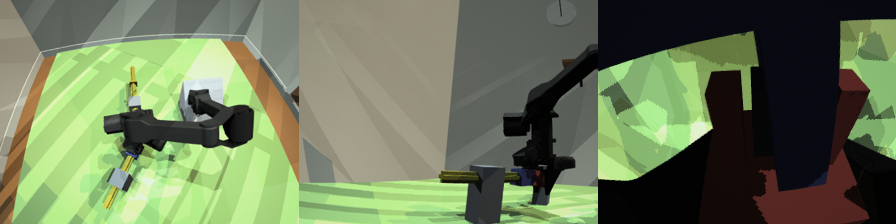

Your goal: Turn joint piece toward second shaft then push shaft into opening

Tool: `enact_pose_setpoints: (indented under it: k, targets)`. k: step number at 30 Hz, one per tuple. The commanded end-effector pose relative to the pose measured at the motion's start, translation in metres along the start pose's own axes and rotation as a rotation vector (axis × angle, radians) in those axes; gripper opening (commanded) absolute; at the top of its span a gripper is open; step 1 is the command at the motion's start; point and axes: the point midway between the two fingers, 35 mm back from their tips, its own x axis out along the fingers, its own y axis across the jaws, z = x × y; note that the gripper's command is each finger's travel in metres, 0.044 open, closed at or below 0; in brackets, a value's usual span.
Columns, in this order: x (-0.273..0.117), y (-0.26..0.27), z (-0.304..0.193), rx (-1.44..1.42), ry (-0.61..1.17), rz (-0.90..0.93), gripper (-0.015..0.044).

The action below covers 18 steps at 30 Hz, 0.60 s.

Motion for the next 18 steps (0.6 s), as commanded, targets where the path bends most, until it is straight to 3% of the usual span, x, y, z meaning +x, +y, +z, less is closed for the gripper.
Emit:
enact_pose_setpoints:
  k: [1, 18]
  targets:
    - [-0.0009, -0.0030, -0.0002, -0.082, 0.026, -0.010, 0.0000]
    - [-0.0040, -0.0124, 0.0009, -0.345, 0.102, -0.053, 0.0000]
